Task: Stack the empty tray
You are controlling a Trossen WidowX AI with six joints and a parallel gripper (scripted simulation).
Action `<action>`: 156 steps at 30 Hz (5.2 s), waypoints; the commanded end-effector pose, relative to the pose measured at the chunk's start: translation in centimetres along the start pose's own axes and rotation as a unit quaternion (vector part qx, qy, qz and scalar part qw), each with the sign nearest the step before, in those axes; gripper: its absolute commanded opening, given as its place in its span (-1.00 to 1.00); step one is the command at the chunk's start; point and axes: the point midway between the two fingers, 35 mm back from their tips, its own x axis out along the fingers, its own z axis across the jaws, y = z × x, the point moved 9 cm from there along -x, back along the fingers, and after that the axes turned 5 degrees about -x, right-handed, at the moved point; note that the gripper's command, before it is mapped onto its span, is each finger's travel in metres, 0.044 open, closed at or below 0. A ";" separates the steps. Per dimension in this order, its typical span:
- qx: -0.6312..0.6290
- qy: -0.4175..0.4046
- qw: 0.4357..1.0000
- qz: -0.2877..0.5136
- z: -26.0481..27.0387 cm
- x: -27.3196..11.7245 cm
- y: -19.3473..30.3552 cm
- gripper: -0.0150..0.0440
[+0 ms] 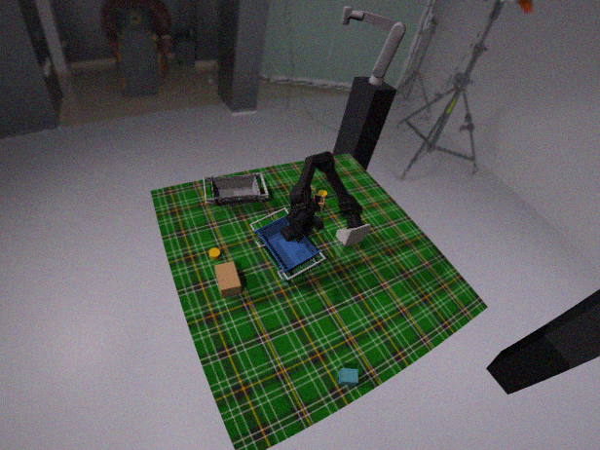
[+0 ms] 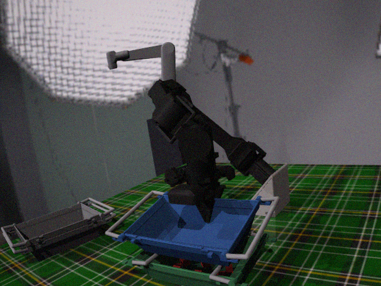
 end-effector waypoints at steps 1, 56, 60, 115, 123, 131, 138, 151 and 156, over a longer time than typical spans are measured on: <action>-0.004 0.011 1.000 0.002 -0.2 0.5 0.0 -0.49; -0.004 0.011 1.000 0.002 -0.4 1.2 0.1 -0.49; -0.004 0.011 1.000 0.002 -0.4 1.2 0.1 -0.49; -0.004 0.011 1.000 0.002 -0.6 1.9 0.2 -0.49; -0.004 0.011 1.000 0.002 -0.6 1.9 0.2 -0.49; -0.004 0.011 1.000 0.002 -0.6 1.9 0.2 -0.49; -0.004 0.011 1.000 0.002 -0.6 1.9 0.2 -0.49; -0.004 0.011 1.000 0.002 -0.6 1.9 0.2 -0.29; -0.004 0.011 1.000 0.002 -0.6 1.9 0.2 -0.04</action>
